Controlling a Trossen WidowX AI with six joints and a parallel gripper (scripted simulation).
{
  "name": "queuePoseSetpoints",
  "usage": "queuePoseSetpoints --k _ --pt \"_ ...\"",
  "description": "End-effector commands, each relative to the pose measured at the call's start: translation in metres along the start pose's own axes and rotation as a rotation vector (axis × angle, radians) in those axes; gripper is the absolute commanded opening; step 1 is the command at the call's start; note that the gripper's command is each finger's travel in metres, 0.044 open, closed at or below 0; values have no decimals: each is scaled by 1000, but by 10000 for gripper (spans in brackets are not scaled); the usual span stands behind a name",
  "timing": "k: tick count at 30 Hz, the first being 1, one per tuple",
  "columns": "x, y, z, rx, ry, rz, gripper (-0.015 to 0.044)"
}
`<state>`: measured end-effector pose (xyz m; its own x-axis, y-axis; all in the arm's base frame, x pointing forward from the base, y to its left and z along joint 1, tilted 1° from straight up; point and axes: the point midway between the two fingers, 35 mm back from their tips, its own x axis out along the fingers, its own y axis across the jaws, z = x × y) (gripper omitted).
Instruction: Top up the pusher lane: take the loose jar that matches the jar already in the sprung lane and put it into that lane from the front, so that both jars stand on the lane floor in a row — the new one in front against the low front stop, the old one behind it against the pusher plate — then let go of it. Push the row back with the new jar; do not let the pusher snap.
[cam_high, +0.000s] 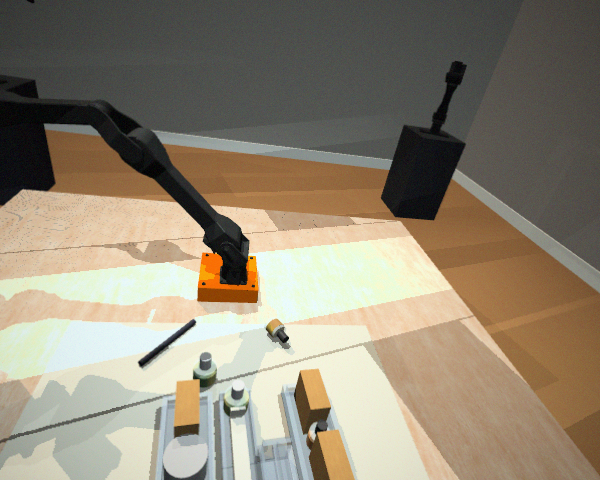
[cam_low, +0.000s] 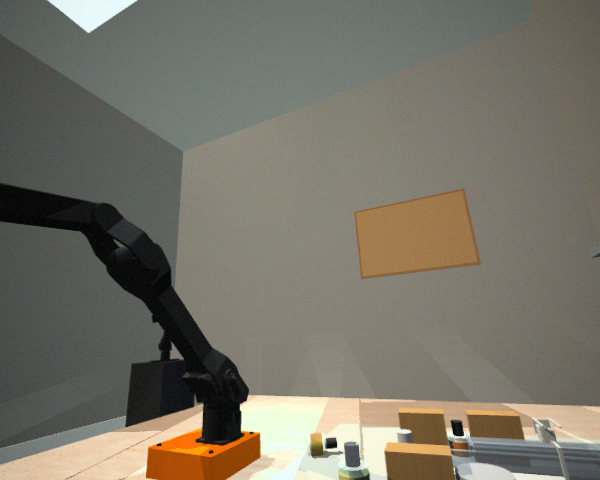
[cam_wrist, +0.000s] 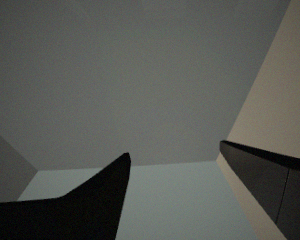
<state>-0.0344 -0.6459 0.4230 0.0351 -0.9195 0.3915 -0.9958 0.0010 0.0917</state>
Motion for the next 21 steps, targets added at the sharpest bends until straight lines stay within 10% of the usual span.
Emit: queuePoseSetpoints --k 1,21 --pt "0 -2 0 2 -2 -6 426" --pt "-105 -271 49 -763 -267 -669 440"
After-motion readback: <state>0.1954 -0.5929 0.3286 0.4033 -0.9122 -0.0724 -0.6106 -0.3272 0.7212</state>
